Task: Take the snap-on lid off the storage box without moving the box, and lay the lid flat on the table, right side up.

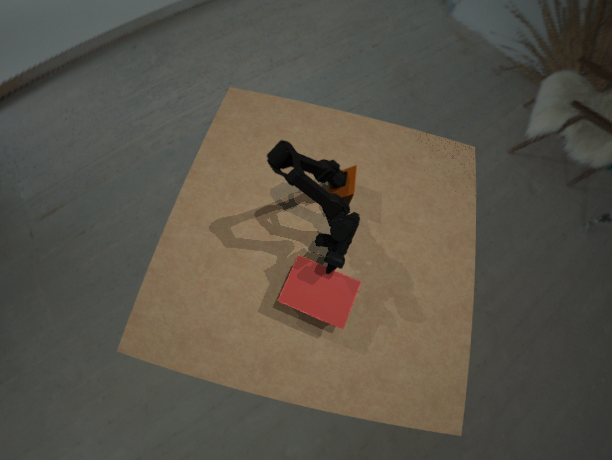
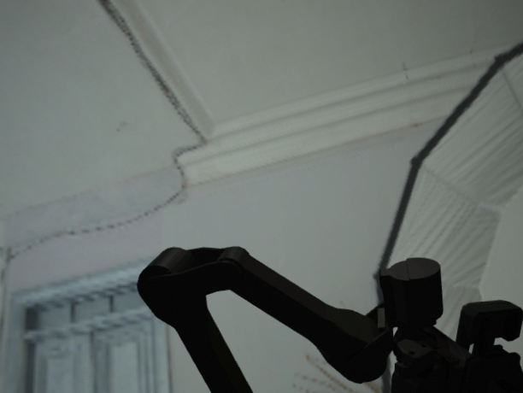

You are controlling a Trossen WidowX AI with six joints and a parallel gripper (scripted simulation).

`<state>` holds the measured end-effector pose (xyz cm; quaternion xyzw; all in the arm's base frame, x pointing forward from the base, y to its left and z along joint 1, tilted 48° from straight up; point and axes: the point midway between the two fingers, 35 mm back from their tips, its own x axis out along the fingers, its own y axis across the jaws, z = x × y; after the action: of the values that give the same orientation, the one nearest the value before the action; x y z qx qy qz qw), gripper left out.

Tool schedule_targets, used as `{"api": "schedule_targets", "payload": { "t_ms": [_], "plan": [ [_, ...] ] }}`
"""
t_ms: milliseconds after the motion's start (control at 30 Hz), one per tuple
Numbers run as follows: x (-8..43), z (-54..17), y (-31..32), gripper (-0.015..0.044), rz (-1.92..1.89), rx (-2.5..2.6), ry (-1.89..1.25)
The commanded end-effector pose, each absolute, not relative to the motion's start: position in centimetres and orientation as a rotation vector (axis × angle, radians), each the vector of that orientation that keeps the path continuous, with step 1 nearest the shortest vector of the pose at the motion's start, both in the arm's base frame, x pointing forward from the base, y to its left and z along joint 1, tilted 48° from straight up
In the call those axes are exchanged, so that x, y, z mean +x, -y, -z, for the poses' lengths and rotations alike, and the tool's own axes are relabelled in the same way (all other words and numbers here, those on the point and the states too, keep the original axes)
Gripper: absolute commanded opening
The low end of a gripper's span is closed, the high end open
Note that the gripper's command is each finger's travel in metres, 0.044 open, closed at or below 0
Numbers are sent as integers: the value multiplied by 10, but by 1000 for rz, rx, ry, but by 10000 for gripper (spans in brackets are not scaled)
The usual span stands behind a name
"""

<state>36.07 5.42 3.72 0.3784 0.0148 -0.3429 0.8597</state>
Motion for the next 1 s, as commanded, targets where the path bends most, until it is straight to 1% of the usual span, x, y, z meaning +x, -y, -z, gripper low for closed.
{"api": "schedule_targets", "payload": {
  "t_ms": [0, 967],
  "plan": [
    [360, -42, -60, 0, 706, 799, -24],
    [362, -40, -58, 0, 714, 795, -29]
  ]
}}
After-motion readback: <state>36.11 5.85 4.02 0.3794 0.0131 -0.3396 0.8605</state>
